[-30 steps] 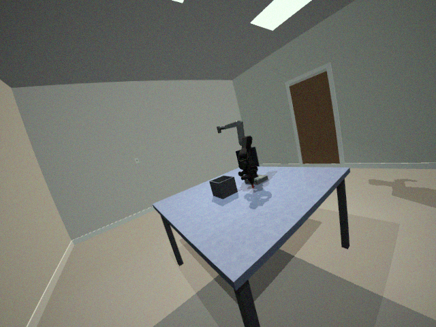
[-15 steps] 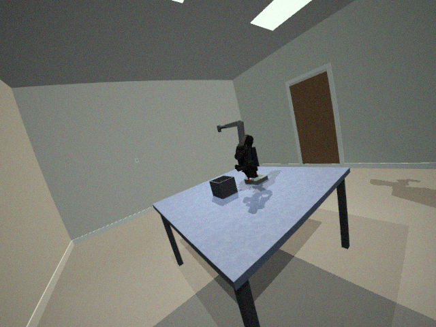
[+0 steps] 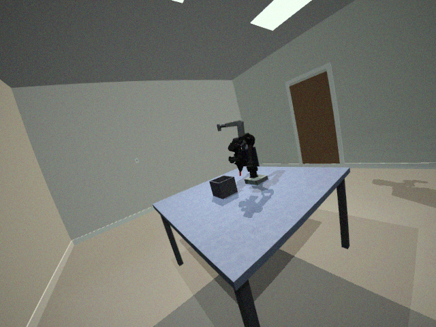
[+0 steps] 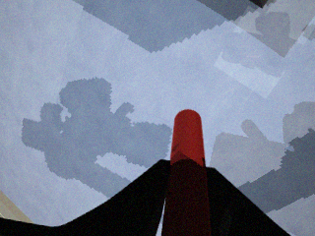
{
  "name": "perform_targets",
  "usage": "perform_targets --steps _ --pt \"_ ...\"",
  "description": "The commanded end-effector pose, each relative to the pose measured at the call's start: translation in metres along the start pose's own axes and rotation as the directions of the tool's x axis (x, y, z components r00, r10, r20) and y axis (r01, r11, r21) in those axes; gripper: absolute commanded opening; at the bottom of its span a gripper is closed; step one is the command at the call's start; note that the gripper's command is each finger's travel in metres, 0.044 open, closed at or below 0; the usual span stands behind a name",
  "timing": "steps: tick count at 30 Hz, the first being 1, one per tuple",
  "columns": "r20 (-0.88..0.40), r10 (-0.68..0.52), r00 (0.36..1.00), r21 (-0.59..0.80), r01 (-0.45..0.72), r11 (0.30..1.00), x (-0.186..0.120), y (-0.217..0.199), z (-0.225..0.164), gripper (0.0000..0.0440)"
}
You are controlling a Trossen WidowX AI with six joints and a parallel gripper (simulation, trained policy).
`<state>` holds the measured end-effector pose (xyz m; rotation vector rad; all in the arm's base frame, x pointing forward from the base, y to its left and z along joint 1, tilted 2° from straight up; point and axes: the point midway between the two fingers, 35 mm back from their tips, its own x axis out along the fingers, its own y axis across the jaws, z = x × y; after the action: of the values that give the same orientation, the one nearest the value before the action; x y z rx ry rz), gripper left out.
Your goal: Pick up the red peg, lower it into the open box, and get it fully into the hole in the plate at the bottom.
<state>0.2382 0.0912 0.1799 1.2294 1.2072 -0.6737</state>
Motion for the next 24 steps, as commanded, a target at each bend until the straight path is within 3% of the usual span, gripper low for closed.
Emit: perform_targets --steps 1,24 --pt "0.034 0.014 0.999 -0.002 -0.014 1.0 -0.008 0.003 0.012 0.0" --pt "0.146 -0.077 0.986 0.075 0.066 0.995 -0.016 0.009 0.091 0.0"
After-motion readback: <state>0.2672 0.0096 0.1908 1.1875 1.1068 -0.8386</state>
